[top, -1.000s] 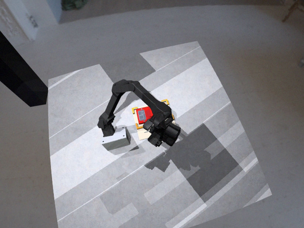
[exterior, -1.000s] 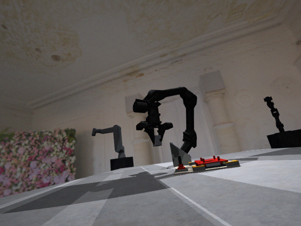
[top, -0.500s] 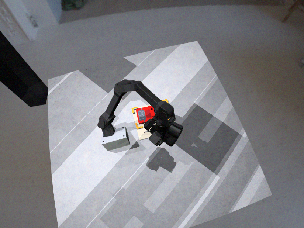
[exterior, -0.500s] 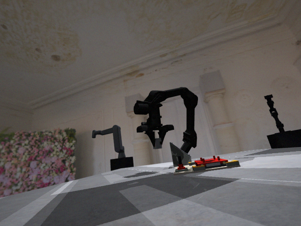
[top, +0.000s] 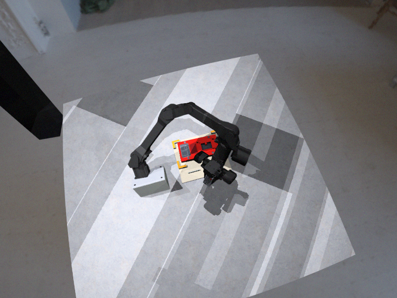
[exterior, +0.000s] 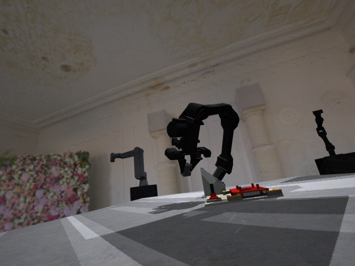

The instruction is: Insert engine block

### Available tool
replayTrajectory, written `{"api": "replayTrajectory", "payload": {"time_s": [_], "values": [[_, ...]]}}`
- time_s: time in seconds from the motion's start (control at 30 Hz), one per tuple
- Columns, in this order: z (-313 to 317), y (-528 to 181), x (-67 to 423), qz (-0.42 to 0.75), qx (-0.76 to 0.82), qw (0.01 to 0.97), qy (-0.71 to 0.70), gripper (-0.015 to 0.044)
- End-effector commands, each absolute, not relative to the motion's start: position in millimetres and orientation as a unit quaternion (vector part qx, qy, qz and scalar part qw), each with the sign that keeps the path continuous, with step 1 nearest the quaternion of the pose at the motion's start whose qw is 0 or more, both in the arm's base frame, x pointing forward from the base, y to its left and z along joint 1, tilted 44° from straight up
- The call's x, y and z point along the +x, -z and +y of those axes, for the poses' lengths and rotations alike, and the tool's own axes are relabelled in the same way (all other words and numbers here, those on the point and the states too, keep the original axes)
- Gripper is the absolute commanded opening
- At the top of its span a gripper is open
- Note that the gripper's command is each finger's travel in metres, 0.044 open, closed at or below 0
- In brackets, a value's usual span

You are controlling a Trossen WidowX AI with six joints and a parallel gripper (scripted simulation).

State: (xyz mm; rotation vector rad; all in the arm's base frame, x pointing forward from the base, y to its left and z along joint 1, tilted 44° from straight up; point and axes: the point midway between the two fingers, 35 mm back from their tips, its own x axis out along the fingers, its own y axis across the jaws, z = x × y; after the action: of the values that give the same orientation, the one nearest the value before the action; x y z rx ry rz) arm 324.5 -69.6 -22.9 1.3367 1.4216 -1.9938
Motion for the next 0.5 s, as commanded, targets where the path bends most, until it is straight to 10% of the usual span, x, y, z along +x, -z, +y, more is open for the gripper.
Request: {"api": "replayTrajectory", "payload": {"time_s": [0.0,0.47], "values": [[-67.3,21.4,328.3,0.487,0.434,0.206,0.730,0.0000],[-46.1,41.7,324.2,0.484,0.427,0.213,0.734,0.0000]]}}
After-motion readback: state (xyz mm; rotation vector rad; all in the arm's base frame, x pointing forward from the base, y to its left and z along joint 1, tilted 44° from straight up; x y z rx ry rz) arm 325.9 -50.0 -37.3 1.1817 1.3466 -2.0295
